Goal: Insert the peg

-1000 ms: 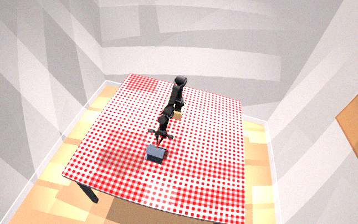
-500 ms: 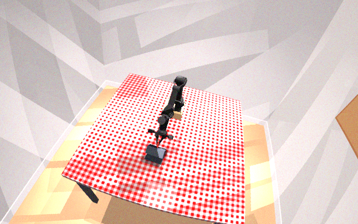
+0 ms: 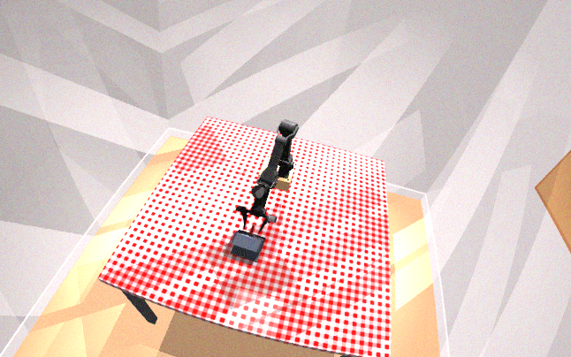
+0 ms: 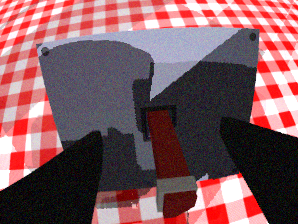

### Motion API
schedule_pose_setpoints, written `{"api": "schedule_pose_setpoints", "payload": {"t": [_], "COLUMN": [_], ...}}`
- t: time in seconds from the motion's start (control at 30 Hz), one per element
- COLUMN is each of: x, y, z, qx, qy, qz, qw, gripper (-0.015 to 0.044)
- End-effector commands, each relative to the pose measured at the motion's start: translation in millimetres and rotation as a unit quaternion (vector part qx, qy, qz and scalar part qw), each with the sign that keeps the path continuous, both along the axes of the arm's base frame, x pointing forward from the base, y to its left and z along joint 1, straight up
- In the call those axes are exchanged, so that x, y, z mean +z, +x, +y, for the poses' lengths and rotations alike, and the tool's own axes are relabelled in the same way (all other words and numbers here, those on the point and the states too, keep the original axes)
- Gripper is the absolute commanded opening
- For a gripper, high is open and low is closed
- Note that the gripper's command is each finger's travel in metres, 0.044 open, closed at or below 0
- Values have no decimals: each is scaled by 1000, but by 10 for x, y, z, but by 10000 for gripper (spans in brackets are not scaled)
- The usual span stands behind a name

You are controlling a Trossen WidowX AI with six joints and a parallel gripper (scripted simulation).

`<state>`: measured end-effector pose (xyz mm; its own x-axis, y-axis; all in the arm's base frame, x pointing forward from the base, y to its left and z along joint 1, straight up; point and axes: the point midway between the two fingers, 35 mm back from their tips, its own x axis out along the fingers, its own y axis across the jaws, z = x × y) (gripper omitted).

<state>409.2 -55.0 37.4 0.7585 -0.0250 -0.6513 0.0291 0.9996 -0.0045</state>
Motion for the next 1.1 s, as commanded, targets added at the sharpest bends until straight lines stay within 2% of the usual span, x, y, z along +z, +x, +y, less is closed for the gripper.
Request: {"api": "schedule_pose_setpoints", "payload": {"t": [0.0,1.07], "x": [10,278], "y": [-19,-229], "z": [-1,-4], "qx": [0,-2], "qy": [0,-1], "qz": [1,-1], "qw": [1000,1000], "gripper": [440,440]}}
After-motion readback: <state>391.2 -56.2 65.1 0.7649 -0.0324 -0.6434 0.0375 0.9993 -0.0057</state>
